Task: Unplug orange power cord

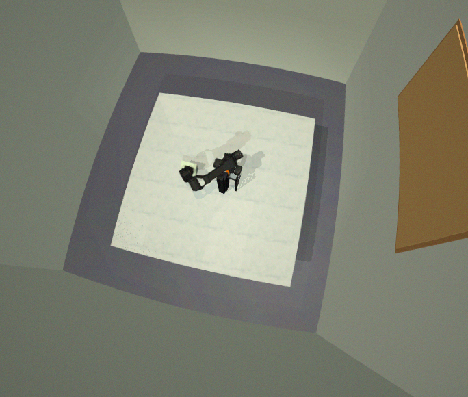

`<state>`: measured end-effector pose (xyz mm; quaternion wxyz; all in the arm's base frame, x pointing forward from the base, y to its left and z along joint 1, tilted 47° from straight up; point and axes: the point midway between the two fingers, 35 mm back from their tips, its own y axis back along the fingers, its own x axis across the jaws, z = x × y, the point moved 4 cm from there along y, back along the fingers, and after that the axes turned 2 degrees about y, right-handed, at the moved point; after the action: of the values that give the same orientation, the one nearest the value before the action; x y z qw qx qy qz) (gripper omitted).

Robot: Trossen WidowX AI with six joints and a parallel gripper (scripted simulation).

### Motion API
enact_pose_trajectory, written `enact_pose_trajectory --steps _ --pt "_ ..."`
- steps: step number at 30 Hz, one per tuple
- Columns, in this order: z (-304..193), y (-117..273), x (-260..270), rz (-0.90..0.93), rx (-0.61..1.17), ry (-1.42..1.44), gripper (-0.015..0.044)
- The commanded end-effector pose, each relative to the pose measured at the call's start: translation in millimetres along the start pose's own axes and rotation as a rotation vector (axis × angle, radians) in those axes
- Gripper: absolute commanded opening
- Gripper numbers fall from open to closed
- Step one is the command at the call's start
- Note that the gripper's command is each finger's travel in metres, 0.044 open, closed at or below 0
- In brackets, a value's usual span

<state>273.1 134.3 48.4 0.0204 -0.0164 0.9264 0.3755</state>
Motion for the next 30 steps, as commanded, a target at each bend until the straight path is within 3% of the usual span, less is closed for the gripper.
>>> enact_pose_trajectory --steps 1,30 --pt "3.7 0.9 -0.4 -0.001 -0.002 -0.001 0.0" --pt "49.8 6.7 -2.8 -0.005 -0.006 0.003 0.0"
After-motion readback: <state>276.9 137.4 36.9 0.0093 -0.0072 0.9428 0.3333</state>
